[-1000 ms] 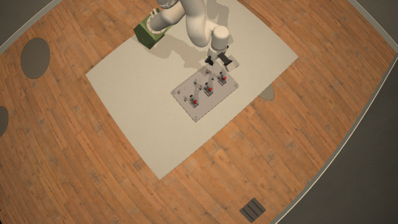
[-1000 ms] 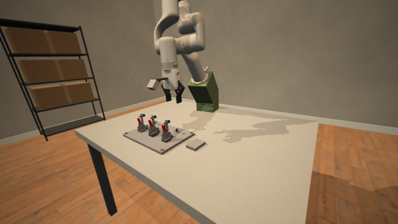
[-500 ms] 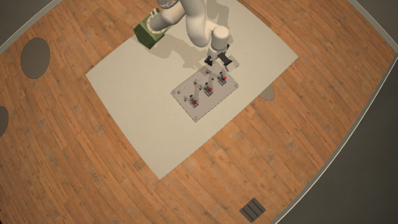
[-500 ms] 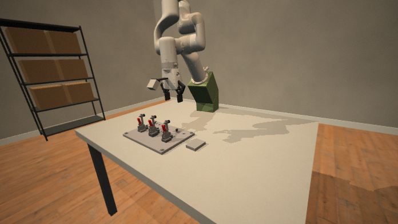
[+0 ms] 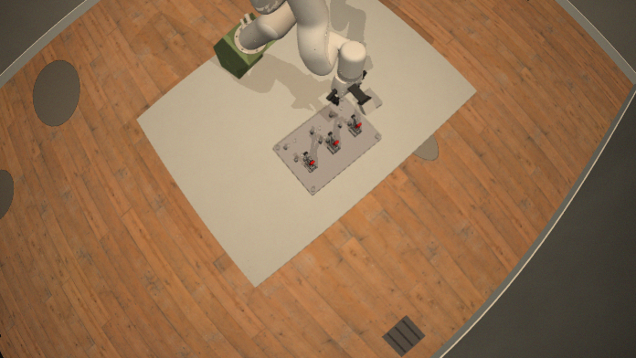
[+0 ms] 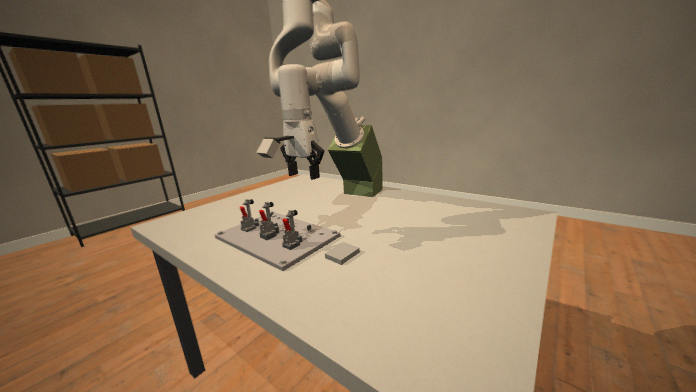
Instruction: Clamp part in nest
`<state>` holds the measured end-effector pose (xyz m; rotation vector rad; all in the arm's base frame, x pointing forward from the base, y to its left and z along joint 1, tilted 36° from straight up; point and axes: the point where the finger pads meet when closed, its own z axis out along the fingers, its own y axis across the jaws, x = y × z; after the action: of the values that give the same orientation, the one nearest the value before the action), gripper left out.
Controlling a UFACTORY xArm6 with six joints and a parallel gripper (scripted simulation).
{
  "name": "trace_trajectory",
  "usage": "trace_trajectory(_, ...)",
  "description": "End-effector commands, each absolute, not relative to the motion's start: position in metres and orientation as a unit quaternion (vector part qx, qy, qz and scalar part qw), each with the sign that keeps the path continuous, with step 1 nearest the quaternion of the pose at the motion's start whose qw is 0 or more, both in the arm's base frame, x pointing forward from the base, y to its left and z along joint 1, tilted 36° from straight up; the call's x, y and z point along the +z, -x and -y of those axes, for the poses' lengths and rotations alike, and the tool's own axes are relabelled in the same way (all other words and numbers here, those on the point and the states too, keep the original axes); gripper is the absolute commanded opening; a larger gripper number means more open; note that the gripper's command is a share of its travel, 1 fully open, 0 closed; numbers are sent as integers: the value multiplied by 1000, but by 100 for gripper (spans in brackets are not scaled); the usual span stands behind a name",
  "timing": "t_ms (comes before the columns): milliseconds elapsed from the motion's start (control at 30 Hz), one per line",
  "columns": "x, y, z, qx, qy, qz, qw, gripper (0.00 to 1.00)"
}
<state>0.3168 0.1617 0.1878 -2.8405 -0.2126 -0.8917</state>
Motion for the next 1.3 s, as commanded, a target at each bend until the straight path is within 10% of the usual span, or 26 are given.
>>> trace_trajectory(0, 189, -317, -162, -299, 948, 71, 79, 100)
trace_trajectory(1267, 189, -317, -167, -299, 948, 71, 78, 100)
